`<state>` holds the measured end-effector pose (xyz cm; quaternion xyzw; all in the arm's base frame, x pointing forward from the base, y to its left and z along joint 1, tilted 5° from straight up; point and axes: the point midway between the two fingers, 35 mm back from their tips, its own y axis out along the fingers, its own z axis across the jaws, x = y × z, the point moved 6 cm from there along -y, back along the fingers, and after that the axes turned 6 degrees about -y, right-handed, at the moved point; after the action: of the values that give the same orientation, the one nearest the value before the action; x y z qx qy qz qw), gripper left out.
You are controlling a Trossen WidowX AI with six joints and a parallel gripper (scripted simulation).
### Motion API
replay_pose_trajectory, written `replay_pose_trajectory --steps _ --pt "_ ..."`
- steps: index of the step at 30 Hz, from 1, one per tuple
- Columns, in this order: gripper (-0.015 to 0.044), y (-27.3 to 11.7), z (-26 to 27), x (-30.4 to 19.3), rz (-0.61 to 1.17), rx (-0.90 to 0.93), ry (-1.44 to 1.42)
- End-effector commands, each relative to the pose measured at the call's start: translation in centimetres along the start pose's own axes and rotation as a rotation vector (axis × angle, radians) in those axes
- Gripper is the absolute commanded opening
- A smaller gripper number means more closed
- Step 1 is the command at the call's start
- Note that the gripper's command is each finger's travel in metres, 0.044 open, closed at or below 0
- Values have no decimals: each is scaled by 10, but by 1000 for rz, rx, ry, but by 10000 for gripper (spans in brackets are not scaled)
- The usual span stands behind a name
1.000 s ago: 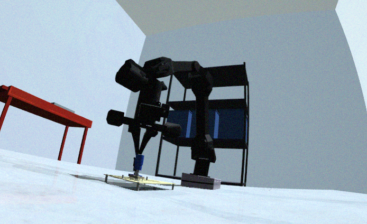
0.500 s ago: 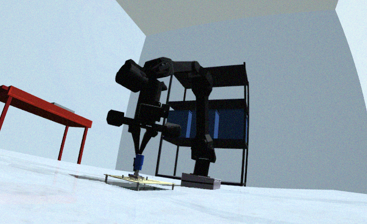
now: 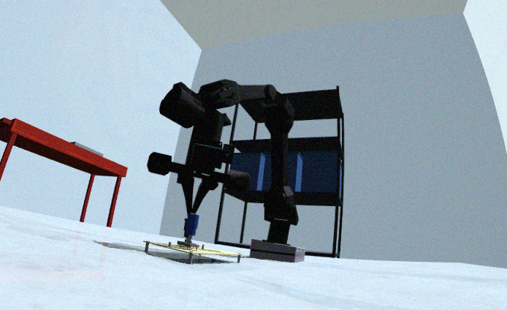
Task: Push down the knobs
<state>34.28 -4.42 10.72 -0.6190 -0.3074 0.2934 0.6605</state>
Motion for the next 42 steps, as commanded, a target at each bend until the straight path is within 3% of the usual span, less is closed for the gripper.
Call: replay_pose_trajectory --steps 1,42 --pt "0 8 -1 2 -3 4 1" --pt "0 11 -1 2 -3 4 1"
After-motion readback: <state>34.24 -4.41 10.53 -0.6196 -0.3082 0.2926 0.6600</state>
